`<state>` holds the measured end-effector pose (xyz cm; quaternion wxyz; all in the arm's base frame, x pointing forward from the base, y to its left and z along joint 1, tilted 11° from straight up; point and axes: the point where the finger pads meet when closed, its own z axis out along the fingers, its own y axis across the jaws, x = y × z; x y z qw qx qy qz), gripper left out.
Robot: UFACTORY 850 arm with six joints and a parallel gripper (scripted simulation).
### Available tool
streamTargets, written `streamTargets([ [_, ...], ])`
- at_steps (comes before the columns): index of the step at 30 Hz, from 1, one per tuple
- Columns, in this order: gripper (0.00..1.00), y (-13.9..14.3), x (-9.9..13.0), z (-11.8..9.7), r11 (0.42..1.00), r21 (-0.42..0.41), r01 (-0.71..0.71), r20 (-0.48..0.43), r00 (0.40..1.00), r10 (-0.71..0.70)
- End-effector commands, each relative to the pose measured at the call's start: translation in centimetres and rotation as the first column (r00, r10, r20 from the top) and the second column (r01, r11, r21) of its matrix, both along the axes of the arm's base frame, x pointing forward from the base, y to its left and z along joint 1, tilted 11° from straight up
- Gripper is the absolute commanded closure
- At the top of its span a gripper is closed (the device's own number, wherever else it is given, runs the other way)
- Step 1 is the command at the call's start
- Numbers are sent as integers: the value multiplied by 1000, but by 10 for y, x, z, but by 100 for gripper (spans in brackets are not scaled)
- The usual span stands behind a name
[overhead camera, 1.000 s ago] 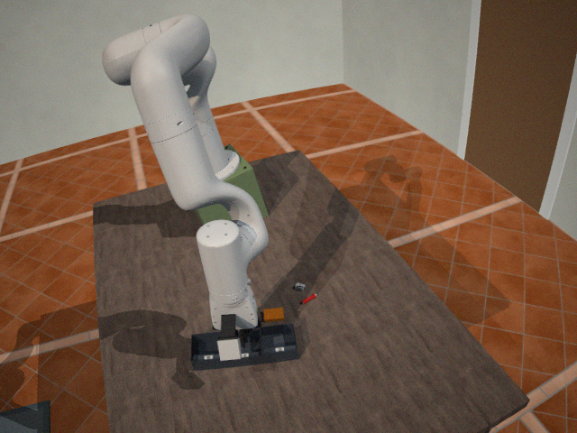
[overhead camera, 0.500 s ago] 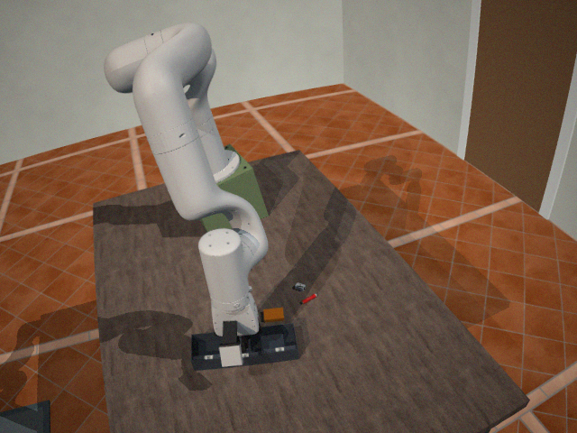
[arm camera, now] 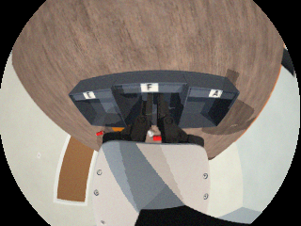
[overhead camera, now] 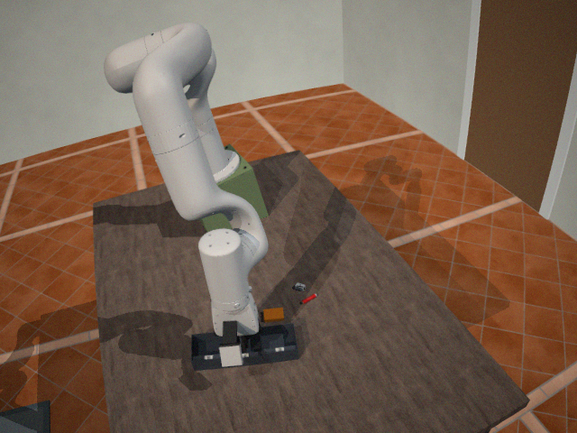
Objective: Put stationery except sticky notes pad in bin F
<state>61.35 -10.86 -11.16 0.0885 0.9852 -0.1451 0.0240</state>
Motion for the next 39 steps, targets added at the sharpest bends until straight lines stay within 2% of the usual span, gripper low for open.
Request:
streamTargets([
  [1,93,0,1,1,1000,0,0,2,1000,0],
  [23,93,0,1,1,1000,0,0,2,1000,0],
  [39,93,3,1,19,1000,0,0,2,1000,0],
])
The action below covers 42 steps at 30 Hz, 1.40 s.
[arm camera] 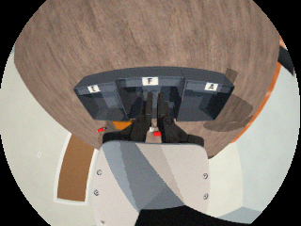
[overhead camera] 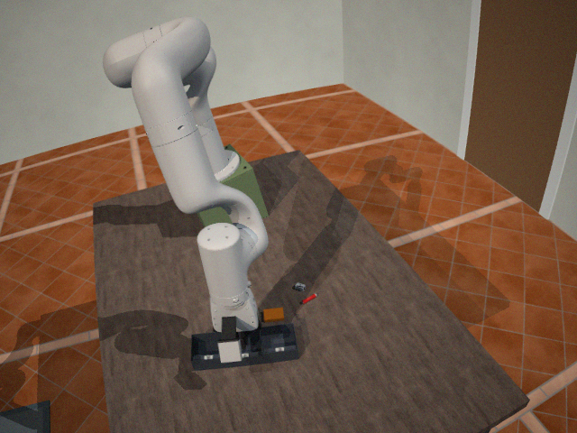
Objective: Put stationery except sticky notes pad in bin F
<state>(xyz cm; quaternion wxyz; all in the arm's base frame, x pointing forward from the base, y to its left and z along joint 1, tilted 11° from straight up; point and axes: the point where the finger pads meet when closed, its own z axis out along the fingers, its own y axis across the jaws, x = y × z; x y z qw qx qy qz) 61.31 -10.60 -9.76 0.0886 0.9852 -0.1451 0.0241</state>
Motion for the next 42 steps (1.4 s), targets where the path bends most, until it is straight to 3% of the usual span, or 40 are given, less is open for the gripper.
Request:
streamTargets([
  [1,93,1,1,7,1000,0,0,2,1000,0],
  [9,93,3,1,14,1000,0,0,2,1000,0],
  [15,93,7,0,38,1000,0,0,2,1000,0],
  [20,93,7,0,38,1000,0,0,2,1000,0],
  [39,93,89,14,24,1000,0,0,2,1000,0],
  [42,93,89,14,24,1000,0,0,2,1000,0],
])
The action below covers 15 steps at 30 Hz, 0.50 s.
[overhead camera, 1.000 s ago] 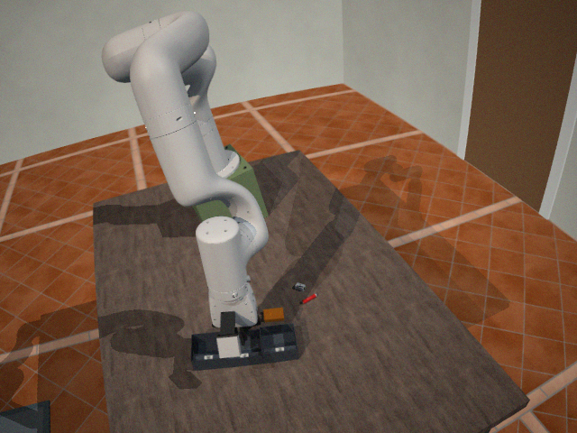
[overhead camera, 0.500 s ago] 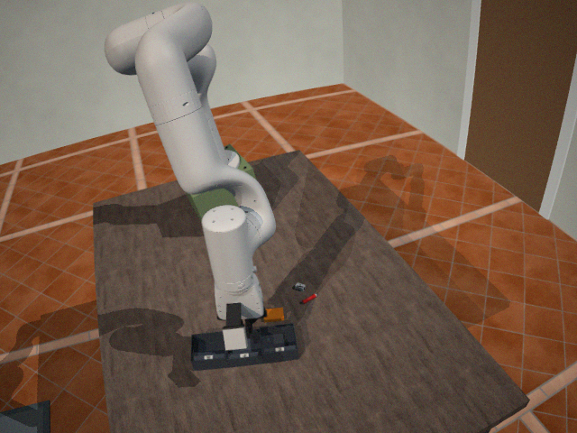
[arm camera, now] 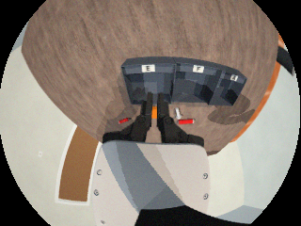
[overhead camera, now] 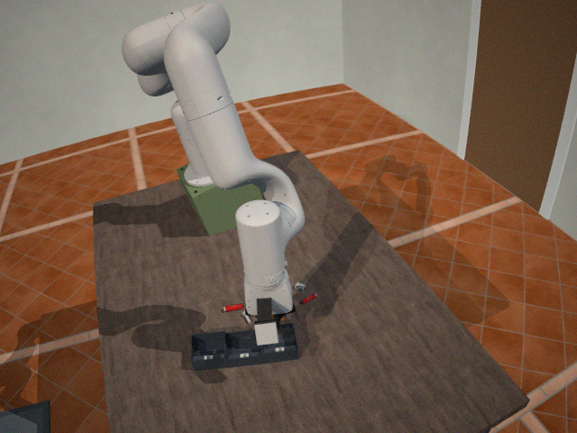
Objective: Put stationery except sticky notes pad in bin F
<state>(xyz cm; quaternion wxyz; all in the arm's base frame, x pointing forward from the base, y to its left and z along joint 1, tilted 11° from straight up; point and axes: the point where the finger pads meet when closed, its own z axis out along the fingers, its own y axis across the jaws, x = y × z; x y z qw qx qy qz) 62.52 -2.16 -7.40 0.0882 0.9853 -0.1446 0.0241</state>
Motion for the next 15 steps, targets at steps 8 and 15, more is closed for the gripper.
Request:
streamTargets([
  [8,93,3,3,-13,1000,0,1,2,1000,-1],
  [15,93,-1,3,-31,1000,0,1,2,1000,-1],
])
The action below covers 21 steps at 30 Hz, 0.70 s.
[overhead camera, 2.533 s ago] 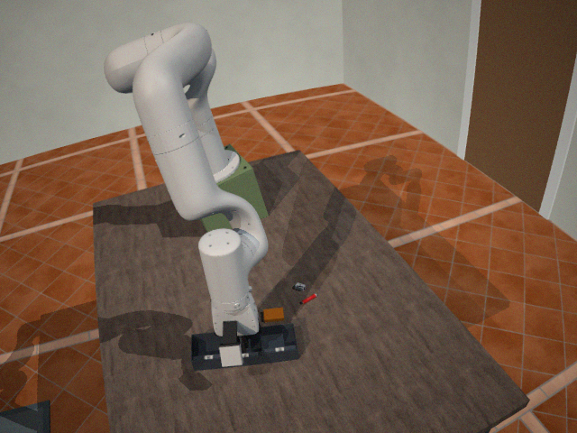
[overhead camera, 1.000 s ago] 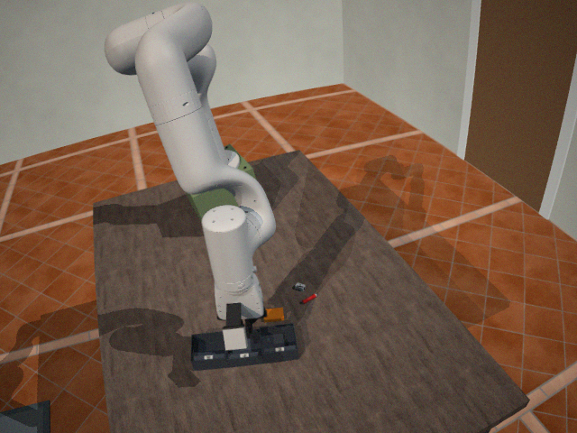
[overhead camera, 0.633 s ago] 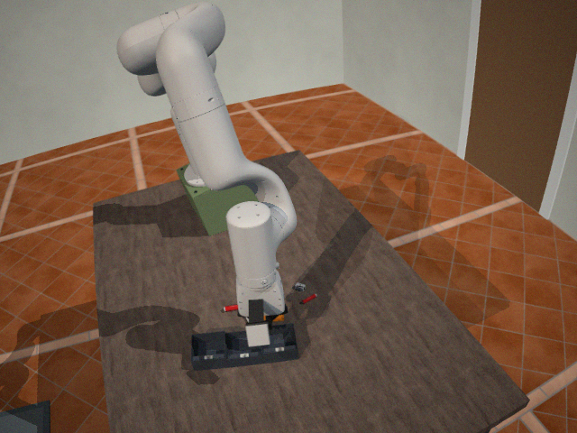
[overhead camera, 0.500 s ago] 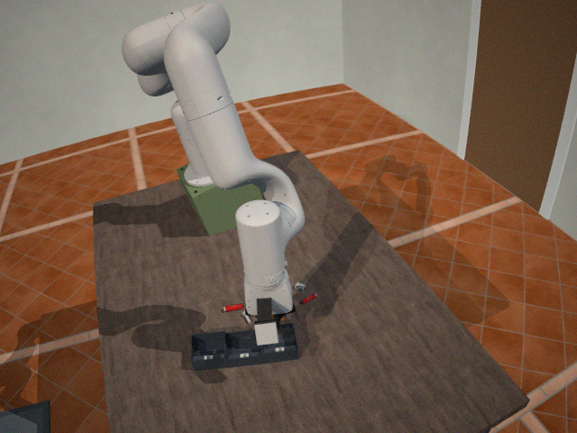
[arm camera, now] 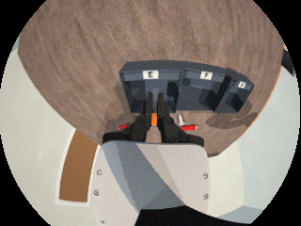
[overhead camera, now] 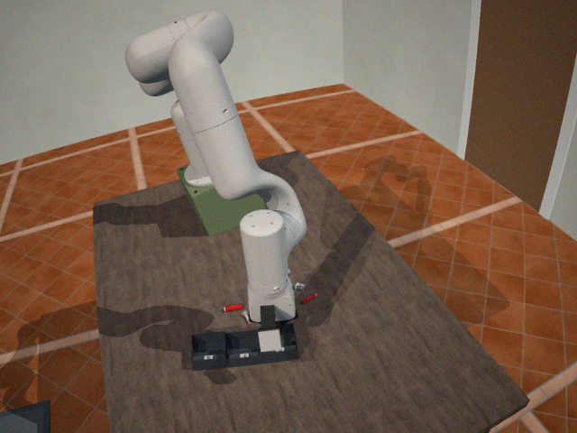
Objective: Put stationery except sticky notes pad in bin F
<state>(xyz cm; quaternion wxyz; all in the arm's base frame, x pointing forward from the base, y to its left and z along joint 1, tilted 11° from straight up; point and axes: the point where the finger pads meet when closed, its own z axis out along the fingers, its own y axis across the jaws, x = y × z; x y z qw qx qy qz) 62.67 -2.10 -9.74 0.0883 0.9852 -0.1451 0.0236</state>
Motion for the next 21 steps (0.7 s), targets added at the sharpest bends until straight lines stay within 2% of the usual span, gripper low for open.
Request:
streamTargets([
  [1,93,-2,2,-11,1000,0,0,3,1000,0],
  [10,93,-5,2,-28,1000,0,0,3,1000,0],
  [21,93,-5,2,-28,1000,0,0,3,1000,0],
])
